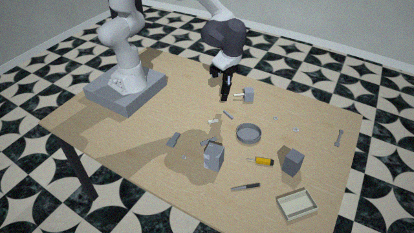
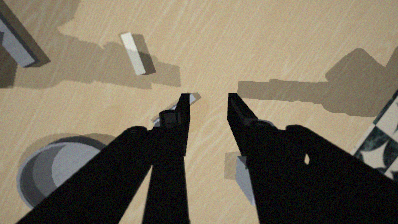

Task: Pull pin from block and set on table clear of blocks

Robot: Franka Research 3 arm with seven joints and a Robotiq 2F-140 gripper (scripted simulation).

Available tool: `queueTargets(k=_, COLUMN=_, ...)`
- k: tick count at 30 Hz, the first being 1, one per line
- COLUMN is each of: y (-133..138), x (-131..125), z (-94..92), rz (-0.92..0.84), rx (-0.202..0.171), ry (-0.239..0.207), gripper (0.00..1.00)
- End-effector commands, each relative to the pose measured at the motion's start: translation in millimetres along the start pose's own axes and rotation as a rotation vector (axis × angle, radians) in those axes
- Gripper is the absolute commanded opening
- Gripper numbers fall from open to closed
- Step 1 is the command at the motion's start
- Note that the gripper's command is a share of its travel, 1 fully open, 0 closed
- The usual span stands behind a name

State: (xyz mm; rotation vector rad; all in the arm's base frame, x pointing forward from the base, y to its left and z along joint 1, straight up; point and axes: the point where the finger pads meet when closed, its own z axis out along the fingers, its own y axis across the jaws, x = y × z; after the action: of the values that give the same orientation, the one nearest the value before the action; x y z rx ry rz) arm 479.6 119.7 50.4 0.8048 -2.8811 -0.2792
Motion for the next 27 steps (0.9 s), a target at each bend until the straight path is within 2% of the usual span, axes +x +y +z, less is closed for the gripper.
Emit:
queueTargets(k=1, y=18.9, x=-26.9, z=-4.5, rz=0.131, rx=0.096, ry=0.0, gripper=0.32)
queueTargets(k=8, y=67.1, x=-60.4, z=-9.0, rz=0.07, rx=0.166, ry=-0.038, gripper=0.32)
queueTargets(k=10, y=67.1, x=-60.4, z=-9.0, rz=0.07, rx=0.166, ry=-0.038, gripper=0.32)
queueTargets(k=19, y=104.8, x=-81.1, z=-12.1, rz=0.027, rx=0.206, ry=-0.071, gripper=0.32)
queueTargets(k=27, y=113.3, x=-85.2, z=-12.7, rz=0.017, rx=0.213, ry=-0.079, gripper=0.32)
